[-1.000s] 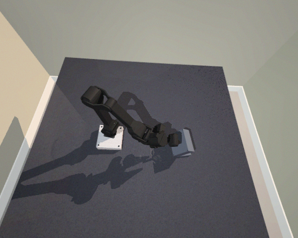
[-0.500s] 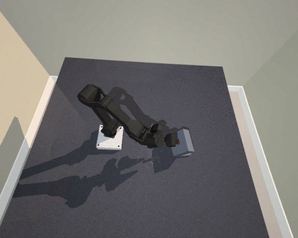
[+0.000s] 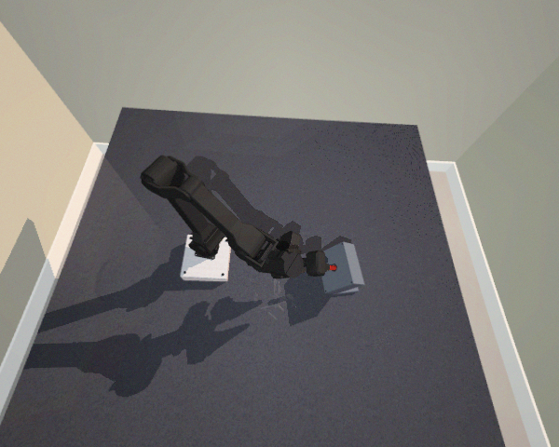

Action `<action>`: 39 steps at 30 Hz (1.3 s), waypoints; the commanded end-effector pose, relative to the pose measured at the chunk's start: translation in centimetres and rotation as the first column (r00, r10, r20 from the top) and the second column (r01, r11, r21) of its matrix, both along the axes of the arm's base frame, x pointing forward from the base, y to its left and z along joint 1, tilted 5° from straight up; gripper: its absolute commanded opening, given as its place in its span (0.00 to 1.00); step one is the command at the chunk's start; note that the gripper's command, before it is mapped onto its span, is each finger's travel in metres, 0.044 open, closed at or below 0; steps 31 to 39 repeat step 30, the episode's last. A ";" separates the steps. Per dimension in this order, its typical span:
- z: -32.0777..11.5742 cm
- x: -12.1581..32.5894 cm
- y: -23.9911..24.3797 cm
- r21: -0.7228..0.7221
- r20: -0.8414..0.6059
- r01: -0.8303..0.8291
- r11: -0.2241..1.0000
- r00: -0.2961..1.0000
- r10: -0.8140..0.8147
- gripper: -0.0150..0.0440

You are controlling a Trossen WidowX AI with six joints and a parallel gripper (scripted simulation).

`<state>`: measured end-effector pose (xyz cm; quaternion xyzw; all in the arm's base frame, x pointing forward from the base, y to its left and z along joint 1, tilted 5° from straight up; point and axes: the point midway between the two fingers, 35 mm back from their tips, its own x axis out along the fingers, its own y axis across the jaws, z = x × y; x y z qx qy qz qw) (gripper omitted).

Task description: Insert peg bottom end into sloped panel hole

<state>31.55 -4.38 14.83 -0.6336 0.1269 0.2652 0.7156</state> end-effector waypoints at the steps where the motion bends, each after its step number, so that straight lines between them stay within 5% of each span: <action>1: 0.5 -0.5 -0.2 -0.003 0.005 -0.002 1.000 1.000 0.002 1.00; 39: 1.9 -3.4 -1.1 0.000 0.003 0.001 1.000 1.000 -0.001 1.00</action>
